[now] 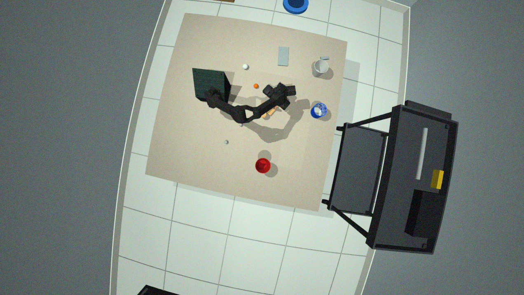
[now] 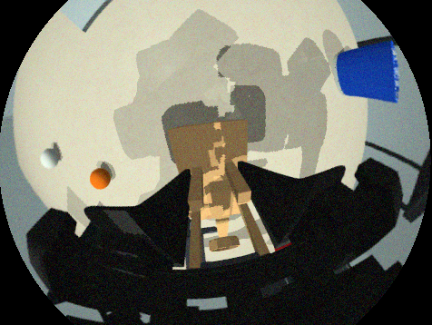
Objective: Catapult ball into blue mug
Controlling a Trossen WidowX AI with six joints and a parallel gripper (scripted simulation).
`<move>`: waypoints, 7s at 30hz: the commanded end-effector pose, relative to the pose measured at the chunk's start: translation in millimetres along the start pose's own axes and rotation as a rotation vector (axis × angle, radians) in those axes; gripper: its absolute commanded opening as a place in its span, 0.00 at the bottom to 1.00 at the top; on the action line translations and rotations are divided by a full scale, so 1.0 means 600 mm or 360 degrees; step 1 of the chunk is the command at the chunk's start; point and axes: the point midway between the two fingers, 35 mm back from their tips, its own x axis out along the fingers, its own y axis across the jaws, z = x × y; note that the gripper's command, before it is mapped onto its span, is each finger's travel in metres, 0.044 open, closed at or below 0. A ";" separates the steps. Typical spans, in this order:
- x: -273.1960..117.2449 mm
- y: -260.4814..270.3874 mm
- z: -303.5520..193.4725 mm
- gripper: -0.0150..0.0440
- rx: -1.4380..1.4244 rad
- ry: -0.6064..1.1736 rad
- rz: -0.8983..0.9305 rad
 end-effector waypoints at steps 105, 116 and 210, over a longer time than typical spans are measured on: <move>-0.080 0.002 0.003 0.25 0.0471 -0.0009 -0.0011; -0.078 -0.008 0.001 0.25 0.1072 -0.0007 -0.0010; -0.082 -0.036 -0.022 1.00 0.1597 -0.0005 -0.0011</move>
